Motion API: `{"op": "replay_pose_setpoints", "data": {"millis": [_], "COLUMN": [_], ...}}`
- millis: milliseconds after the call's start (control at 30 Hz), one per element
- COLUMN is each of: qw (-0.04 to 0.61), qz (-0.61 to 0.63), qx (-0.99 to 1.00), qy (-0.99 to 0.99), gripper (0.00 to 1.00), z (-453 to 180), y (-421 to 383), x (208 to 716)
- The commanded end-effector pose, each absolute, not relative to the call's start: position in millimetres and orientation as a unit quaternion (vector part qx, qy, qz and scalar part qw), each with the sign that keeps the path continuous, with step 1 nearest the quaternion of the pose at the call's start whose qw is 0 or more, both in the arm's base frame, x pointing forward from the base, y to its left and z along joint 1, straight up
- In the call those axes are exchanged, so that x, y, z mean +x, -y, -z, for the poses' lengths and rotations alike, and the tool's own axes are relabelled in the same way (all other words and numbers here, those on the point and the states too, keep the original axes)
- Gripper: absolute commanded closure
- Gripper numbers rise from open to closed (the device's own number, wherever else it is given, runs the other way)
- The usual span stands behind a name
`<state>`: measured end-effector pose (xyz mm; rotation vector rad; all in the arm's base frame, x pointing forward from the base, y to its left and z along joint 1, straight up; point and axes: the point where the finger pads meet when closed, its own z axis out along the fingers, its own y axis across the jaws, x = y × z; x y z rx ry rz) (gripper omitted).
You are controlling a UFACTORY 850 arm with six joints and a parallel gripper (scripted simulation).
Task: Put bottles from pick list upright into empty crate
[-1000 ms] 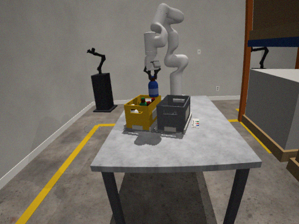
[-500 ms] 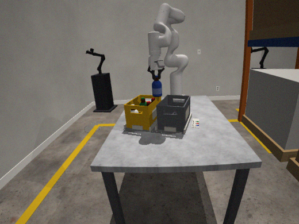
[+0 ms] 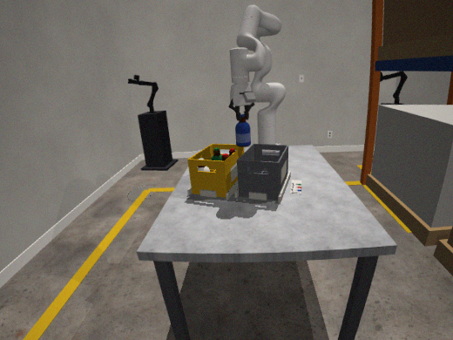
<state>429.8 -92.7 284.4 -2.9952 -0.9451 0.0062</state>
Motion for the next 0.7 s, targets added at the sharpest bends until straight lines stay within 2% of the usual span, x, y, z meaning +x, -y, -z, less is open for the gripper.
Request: {"op": "replay_pose_setpoints", "data": {"millis": [0,667], "qw": [0.000,0.000], "qz": [-0.001,-0.001], "qx": [-0.954,-0.954], "qy": [0.301,0.301], "gripper": [1.00,1.00], "z": [-285,-285], "y": [85,55], "x": [428,419]}}
